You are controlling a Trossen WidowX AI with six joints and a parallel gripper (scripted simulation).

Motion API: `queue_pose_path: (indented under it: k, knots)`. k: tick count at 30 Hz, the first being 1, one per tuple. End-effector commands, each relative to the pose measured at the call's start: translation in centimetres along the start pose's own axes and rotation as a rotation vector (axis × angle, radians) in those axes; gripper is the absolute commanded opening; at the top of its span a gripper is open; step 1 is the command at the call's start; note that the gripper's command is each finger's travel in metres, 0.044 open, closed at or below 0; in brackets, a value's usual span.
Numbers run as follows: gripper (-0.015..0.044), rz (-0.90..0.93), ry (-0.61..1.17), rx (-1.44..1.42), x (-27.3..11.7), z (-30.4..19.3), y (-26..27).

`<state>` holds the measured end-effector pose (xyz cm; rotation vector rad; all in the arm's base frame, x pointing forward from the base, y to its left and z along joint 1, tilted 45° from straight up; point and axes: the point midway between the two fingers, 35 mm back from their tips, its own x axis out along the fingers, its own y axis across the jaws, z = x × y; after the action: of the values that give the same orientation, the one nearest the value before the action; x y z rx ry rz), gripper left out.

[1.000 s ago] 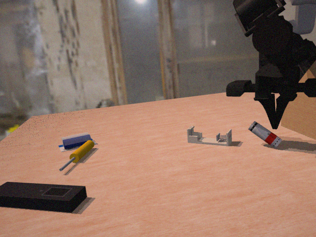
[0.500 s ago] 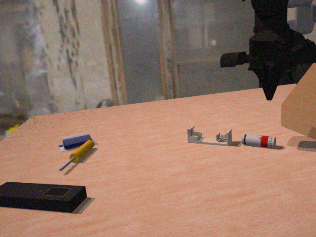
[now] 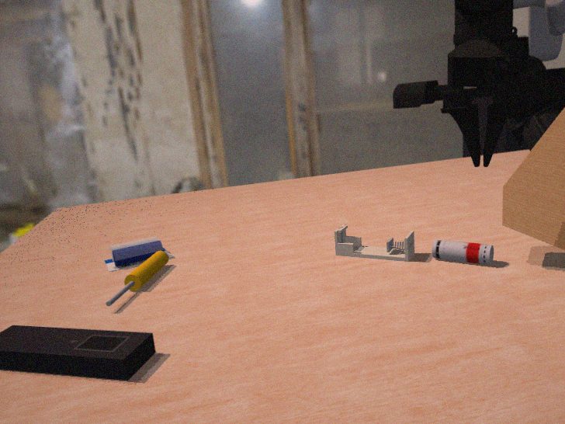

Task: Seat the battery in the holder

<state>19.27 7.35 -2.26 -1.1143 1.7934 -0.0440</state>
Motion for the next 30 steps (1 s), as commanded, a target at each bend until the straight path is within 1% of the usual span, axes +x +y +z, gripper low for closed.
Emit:
queue_pose_path:
  k: [1, 6, 15, 17, 30]
  knots:
    - [0.0105, -0.001, 0.0, -0.179, 0.8, 0.1, -0.3]
    - [0.0236, -0.001, -0.003, -0.613, 2.7, 0.2, -1.0]
    - [0.0242, -0.003, 0.0, -1.392, 6.1, -0.1, -2.1]
    - [0.0242, -0.003, 0.001, -1.498, 6.5, -0.2, -2.2]
    - [0.0242, -0.003, 0.002, -1.519, 6.6, -0.2, -2.3]
